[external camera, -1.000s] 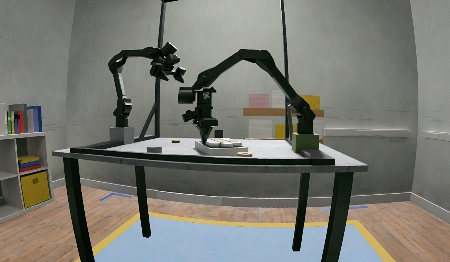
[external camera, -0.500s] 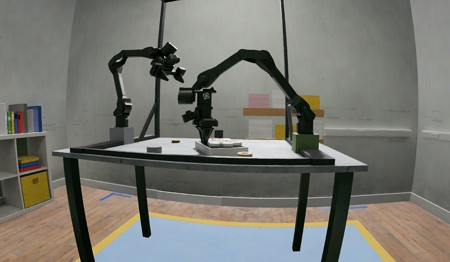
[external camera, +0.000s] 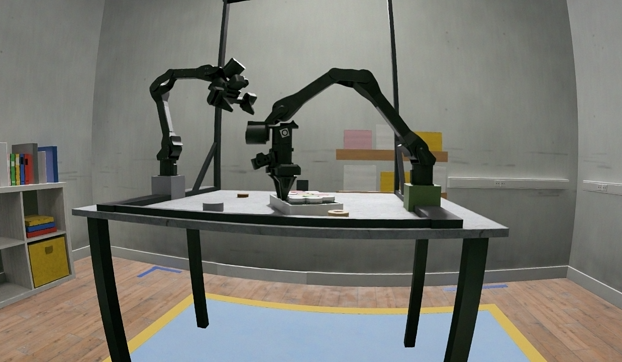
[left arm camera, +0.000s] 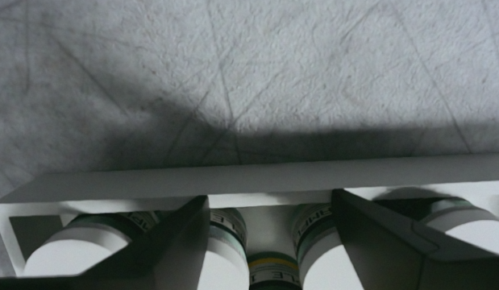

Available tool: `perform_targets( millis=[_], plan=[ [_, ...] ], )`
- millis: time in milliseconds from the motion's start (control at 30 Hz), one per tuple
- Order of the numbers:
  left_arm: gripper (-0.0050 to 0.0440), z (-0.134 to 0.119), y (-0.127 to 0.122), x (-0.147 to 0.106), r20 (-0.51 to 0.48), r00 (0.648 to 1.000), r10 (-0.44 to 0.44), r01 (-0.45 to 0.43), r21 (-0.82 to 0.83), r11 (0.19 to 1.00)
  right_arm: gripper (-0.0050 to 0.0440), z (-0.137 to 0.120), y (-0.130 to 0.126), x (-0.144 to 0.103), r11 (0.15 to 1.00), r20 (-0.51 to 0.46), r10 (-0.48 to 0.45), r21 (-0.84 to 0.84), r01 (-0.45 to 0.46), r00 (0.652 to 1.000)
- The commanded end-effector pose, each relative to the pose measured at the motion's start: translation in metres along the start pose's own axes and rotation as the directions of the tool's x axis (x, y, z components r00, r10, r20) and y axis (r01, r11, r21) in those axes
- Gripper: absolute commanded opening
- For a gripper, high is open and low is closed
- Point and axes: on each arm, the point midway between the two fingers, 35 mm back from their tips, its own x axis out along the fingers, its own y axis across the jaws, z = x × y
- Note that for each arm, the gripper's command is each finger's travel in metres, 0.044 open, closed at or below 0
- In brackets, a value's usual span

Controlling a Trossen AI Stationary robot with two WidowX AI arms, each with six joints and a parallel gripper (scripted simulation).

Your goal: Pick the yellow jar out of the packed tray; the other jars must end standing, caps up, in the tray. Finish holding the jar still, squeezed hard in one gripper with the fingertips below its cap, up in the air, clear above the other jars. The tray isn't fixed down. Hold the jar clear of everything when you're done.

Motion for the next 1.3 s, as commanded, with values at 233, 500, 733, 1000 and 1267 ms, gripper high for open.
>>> perform_targets(
  millis=[233,500,733,1000,1267],
  plan=[
    [0.0250,0.007,-0.004,-0.019,0.038,0.999,-0.013,0.013,-0.001,1.000,0.0440,0.010,-0.001,-0.008,1.000,0.031,0.006,0.014,-0.007,1.000],
    [0.0249,0.008,-0.004,-0.041,0.047,0.999,-0.016,0.016,0.000,1.000,0.0440,0.010,-0.001,-0.008,1.000,0.031,0.006,0.014,-0.007,1.000],
    [0.0225,0.006,-0.003,-0.071,0.048,0.999,-0.016,0.016,0.000,1.000,0.0440,0.010,-0.001,-0.008,1.000,0.031,0.006,0.014,-0.007,1.000],
    [0.0081,-0.010,-0.003,-0.065,0.029,1.000,-0.011,0.011,0.001,1.000,0.0440,0.008,-0.001,-0.004,0.999,0.043,0.052,-0.015,-0.051,0.998],
    [0.0000,-0.066,-0.003,-0.062,0.026,1.000,-0.012,0.012,0.001,1.000,0.0440,0.016,0.004,0.003,0.963,0.130,0.236,-0.161,-0.214,0.963]
  ],
)
